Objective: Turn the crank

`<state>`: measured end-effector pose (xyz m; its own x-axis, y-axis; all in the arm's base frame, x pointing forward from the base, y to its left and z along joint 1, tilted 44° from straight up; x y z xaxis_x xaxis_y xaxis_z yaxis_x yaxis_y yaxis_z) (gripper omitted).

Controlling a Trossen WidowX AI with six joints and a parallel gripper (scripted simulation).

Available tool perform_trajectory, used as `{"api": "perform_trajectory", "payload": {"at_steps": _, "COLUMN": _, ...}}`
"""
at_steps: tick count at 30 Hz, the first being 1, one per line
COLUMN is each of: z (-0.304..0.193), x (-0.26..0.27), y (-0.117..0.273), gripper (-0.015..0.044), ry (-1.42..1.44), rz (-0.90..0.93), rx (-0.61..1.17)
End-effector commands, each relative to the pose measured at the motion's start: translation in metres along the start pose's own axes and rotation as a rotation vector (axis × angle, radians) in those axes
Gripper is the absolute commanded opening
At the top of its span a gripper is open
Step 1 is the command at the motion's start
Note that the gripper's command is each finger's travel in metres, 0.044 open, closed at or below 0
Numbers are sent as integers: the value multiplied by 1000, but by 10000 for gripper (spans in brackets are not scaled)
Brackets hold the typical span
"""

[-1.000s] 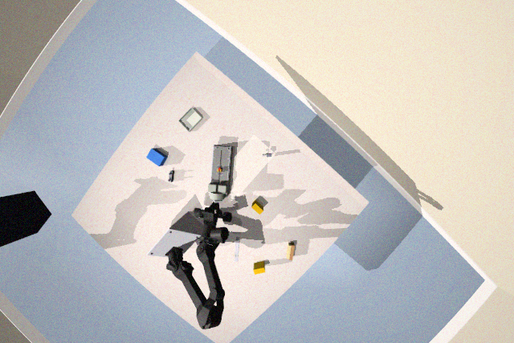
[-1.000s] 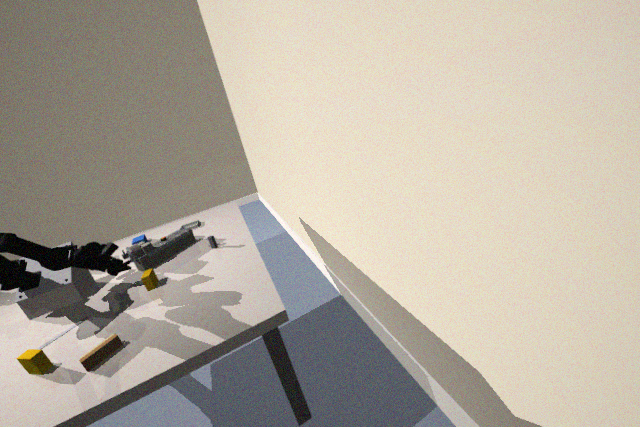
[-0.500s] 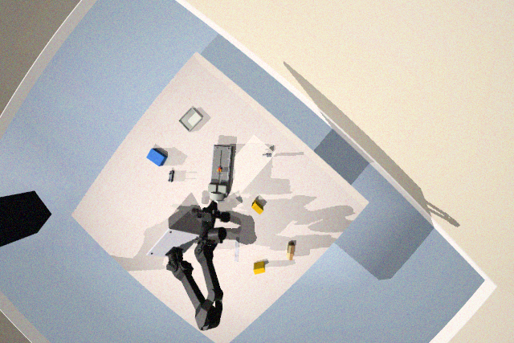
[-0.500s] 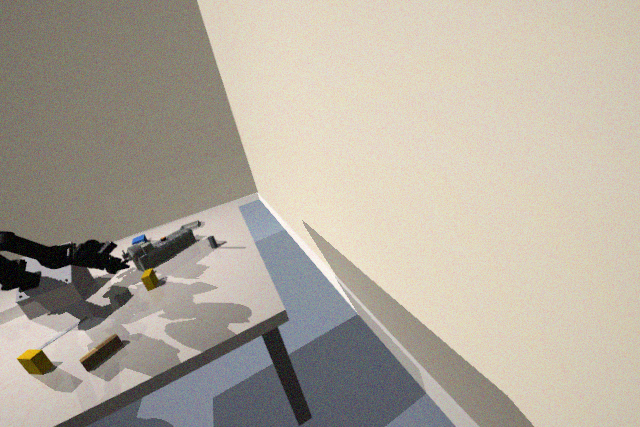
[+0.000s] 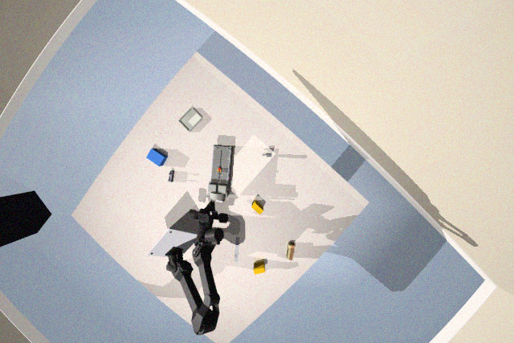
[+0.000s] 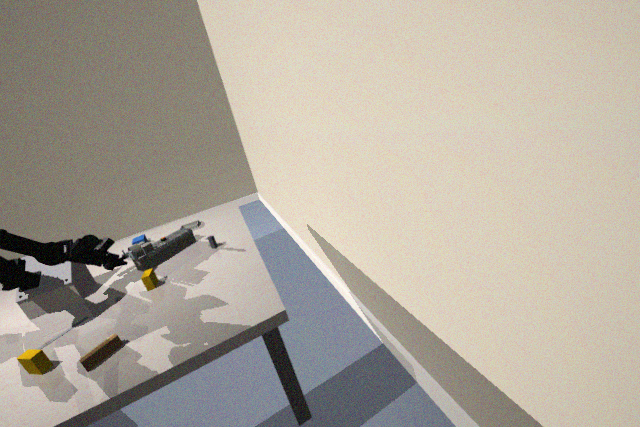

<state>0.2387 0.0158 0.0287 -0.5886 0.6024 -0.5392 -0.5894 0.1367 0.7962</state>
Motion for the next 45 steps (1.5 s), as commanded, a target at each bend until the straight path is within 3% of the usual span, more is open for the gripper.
{"api": "perform_trajectory", "payload": {"at_steps": 1, "z": 5, "x": 2, "y": 6, "gripper": 0, "ry": 4, "rz": 3, "rx": -11}}
{"api": "perform_trajectory", "payload": {"at_steps": 45, "z": 26, "x": -22, "y": 26, "gripper": 0, "ry": 4, "rz": 2, "rx": -12}}
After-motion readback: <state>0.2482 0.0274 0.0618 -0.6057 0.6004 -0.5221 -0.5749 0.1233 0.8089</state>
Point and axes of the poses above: the point midway between the two fingers, 35 mm back from their tips, its own y axis back along the fingers, its own x axis across the jaws, z = x × y, the point moved 9 cm from there along y, back along the fingers, and after that the axes turned 6 degrees about -y, right-handed, at the moved point
